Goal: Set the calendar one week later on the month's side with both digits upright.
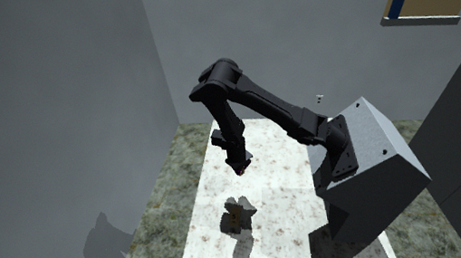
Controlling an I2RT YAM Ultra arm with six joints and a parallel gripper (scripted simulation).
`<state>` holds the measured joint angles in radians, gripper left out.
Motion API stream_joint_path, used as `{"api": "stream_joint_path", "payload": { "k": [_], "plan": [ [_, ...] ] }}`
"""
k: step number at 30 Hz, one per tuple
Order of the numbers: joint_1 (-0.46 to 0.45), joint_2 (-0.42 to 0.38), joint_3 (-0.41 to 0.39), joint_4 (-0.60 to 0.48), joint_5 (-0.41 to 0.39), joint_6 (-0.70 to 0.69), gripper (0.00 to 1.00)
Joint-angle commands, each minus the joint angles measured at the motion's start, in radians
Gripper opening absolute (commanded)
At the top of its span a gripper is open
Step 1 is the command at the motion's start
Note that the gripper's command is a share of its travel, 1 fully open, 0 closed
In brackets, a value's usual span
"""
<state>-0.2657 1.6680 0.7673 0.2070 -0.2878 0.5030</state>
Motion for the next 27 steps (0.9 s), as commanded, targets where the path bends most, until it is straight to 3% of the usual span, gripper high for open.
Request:
{"api": "stream_joint_path", "payload": {
  "k": [1,11,27],
  "plan": [
    [-0.003,-0.007,0.002,-0.002,0.000,0.190,0.26],
    [-0.004,-0.007,0.003,-0.003,0.000,0.363,0.26],
    [-0.004,-0.007,0.003,-0.003,0.000,0.375,0.26]
  ]
}}
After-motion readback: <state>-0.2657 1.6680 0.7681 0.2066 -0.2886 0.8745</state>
